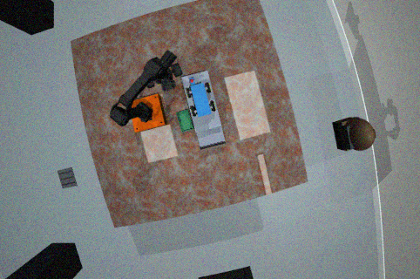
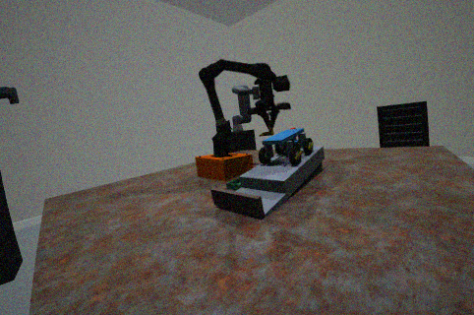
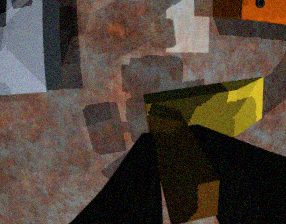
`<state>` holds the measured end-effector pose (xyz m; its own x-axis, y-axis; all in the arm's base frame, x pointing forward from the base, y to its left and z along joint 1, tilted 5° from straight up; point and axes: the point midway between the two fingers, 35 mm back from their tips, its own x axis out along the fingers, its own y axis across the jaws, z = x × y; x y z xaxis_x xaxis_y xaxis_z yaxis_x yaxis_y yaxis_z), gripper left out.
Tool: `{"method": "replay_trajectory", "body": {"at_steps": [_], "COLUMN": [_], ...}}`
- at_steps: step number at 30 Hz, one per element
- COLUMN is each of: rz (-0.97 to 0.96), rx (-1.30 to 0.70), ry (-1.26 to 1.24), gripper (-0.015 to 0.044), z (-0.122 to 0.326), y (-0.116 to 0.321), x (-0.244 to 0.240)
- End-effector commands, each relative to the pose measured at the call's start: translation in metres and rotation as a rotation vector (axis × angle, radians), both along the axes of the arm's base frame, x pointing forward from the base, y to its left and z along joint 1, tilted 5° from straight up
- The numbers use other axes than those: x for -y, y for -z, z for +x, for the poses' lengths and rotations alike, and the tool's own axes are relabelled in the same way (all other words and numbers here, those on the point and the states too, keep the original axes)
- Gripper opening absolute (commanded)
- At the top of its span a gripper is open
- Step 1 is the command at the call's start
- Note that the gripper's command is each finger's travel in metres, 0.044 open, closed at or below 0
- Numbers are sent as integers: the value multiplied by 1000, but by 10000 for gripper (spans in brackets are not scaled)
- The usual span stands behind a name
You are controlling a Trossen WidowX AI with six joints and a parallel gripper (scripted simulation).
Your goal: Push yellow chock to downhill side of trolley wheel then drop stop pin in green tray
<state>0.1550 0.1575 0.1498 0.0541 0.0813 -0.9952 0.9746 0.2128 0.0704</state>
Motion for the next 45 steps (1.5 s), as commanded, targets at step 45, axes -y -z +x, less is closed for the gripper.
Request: {"method": "replay_trajectory", "body": {"at_steps": [45], "rz": [-8], "rx": [-5], "ry": [126], "gripper": [0], "z": [40], "y": [18], "x": [117]}}
